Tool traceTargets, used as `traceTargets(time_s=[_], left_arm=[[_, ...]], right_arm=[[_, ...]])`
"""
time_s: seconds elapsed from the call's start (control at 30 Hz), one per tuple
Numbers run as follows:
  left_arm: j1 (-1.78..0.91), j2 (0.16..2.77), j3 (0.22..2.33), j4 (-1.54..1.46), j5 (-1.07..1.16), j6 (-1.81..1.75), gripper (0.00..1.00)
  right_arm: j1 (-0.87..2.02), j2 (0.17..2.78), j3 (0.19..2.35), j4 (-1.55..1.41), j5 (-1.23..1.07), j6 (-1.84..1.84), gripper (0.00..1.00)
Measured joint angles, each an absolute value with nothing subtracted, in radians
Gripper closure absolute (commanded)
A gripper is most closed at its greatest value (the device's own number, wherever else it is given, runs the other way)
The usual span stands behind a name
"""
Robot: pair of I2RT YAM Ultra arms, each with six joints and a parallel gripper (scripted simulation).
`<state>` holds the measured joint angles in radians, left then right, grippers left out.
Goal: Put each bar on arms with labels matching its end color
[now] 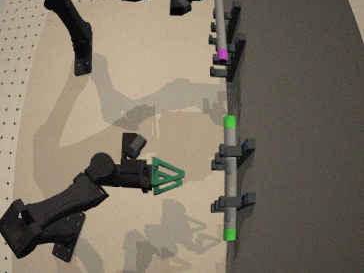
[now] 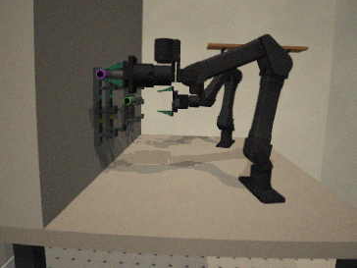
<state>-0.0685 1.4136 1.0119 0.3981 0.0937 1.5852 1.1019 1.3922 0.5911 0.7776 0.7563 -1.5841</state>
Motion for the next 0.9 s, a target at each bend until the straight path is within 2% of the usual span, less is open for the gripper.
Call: traceTargets(time_s=[0.9], left_arm=[[-0.068, 1.425, 0.984, 0.439, 0.095, 1.585, 1.0]], right_arm=[[1.102, 1.392, 0.591, 0.778, 0.756, -1.584, 0.0]])
